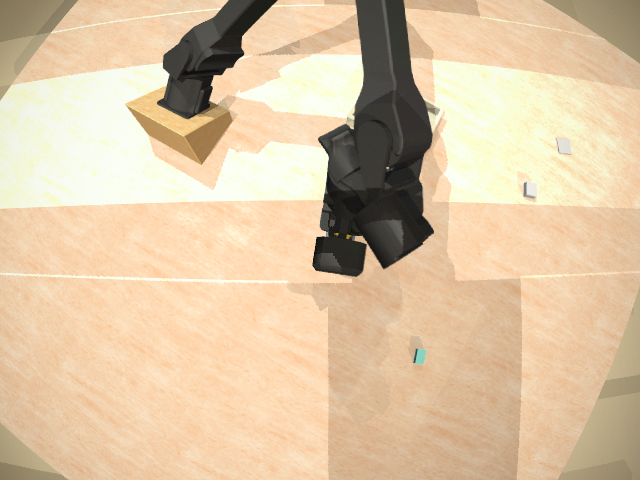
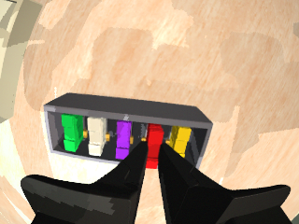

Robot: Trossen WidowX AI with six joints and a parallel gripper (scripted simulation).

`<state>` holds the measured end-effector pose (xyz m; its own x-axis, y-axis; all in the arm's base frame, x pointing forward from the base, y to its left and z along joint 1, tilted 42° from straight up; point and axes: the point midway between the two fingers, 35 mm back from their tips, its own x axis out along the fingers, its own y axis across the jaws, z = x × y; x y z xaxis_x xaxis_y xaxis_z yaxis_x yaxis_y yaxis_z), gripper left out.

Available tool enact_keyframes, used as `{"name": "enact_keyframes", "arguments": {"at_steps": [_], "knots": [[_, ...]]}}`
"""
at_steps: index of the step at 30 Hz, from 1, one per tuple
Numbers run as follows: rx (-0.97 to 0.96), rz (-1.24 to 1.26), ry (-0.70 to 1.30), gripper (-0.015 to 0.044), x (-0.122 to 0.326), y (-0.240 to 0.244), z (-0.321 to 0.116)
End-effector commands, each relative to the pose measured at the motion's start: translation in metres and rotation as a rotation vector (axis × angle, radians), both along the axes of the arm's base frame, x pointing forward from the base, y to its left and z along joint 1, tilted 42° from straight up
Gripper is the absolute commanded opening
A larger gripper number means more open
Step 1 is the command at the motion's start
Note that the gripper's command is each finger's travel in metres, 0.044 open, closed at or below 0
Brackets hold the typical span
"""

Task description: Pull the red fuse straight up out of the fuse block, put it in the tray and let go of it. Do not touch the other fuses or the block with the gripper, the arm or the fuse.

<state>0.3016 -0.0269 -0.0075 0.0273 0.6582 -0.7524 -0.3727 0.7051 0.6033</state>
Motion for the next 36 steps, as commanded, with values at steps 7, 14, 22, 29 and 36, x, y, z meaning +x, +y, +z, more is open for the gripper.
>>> {"name": "enact_keyframes", "arguments": {"at_steps": [7, 14, 22, 29, 36], "knots": [[-0.005, 0.006, -0.006, 0.0000, 0.001, -0.004, 0.004], [-0.004, 0.005, -0.005, 0.0000, 0.001, -0.006, 0.007], [-0.004, 0.004, -0.005, 0.0000, 0.001, -0.009, 0.010], [-0.003, 0.004, -0.004, 0.0000, 0.000, -0.011, 0.012], [-0.003, 0.003, -0.003, 0.0000, 0.000, -0.013, 0.015]]}}
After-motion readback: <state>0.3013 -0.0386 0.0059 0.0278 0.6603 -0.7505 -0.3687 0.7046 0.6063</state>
